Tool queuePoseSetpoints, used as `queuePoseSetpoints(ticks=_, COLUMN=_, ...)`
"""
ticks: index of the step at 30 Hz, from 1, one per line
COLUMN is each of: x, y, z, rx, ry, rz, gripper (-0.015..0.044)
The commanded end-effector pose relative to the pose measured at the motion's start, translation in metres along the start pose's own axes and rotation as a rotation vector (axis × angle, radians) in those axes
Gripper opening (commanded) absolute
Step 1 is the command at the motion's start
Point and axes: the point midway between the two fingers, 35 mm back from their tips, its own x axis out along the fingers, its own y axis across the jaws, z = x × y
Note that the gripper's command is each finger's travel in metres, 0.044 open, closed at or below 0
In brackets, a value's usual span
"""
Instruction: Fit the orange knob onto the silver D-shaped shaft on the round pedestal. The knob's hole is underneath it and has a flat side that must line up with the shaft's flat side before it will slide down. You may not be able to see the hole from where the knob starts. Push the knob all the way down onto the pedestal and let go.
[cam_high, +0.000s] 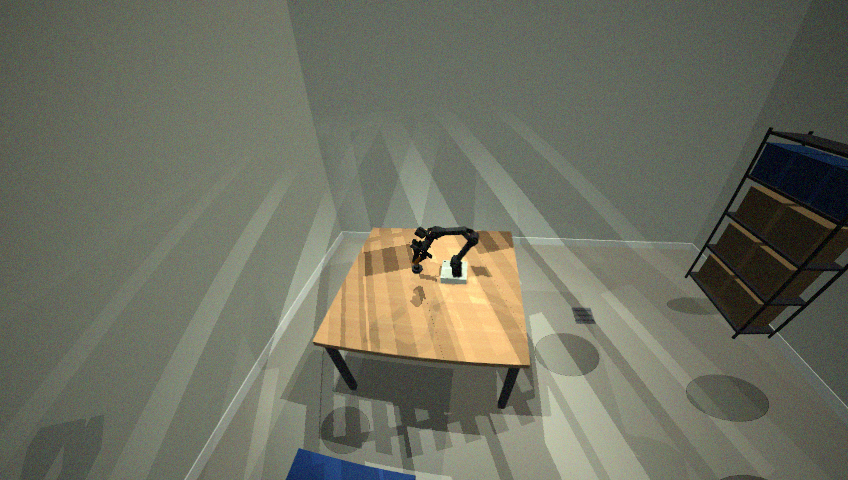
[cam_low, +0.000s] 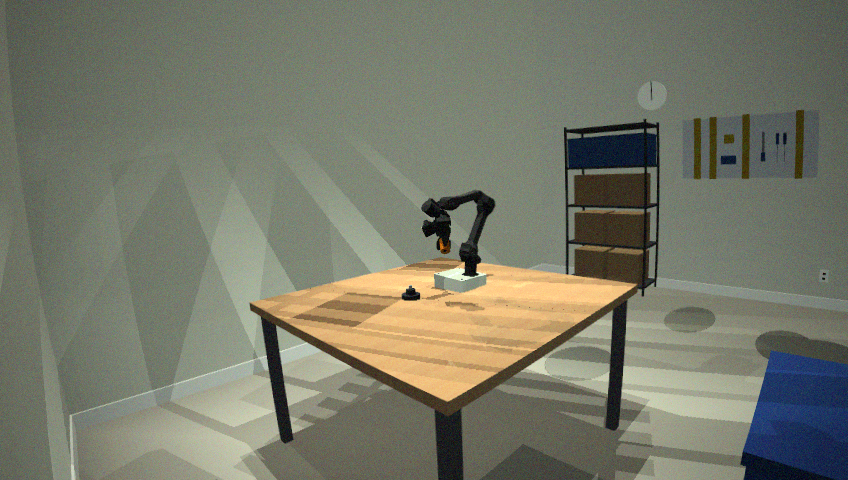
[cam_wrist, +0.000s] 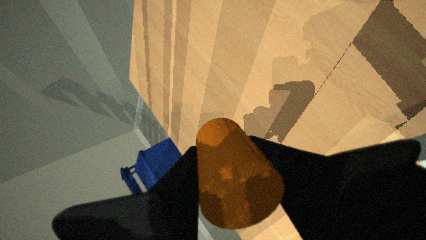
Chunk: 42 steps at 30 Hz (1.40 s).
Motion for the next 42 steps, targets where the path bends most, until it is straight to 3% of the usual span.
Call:
queuePoseSetpoints(ticks=1, x=-0.0107, y=0.0058, z=0.0, rx=-0.018, ry=-0.002, rz=0.098, gripper=0.0)
queuePoseSetpoints(ticks=21, x=-0.0114, y=0.002, z=0.0001, rx=-0.019, ry=-0.001, rz=0.233, gripper=0.0)
queuePoseSetpoints(ticks=42, x=-0.0093, y=-0.0002, z=0.0007, rx=-0.015, ry=-0.002, rz=0.195, gripper=0.0)
